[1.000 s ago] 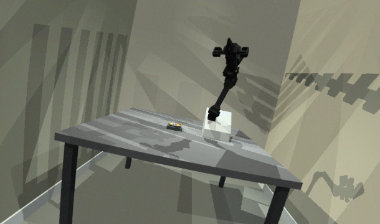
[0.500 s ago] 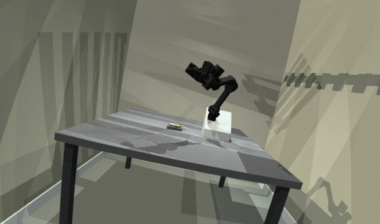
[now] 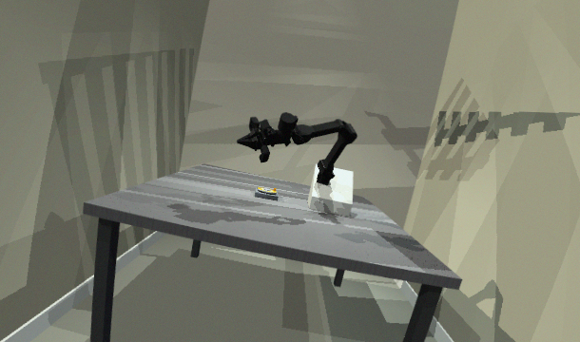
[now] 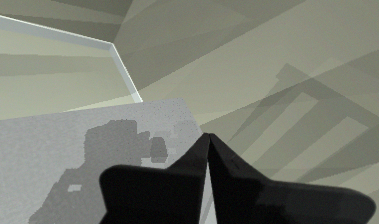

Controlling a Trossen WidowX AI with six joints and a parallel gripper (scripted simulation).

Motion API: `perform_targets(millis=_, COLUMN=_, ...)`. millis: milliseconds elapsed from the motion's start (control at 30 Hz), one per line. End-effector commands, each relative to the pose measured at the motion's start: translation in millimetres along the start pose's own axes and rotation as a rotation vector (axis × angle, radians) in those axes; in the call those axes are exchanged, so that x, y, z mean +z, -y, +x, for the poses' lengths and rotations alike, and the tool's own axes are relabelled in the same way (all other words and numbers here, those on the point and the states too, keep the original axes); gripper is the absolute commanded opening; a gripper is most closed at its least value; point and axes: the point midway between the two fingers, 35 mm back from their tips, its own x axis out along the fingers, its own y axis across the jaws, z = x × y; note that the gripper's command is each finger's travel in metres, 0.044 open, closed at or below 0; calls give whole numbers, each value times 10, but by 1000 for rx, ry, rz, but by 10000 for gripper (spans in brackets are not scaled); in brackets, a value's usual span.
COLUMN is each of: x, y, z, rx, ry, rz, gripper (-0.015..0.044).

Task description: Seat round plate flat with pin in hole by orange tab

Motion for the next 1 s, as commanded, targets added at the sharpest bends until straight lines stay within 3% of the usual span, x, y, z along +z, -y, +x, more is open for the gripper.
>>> perform_targets(millis=0, x=-703, y=266, z=129, rx=-5, ry=-197, rz=-48, gripper=0)
perform_targets(millis=200, x=-1547, y=579, z=110, rx=5, ry=-434, rz=-51, gripper=0)
perform_targets(millis=467, x=-2741, y=1004, z=-275, rx=40, ry=-777, rz=37, gripper=0)
perform_targets(millis=767, x=-3851, y=1249, z=-1151, rx=108, ry=-1120, rz=302, gripper=0)
perform_targets(millis=967, x=-4421, y=1144, z=-2049, rx=179, ry=-1310, rz=681, gripper=0)
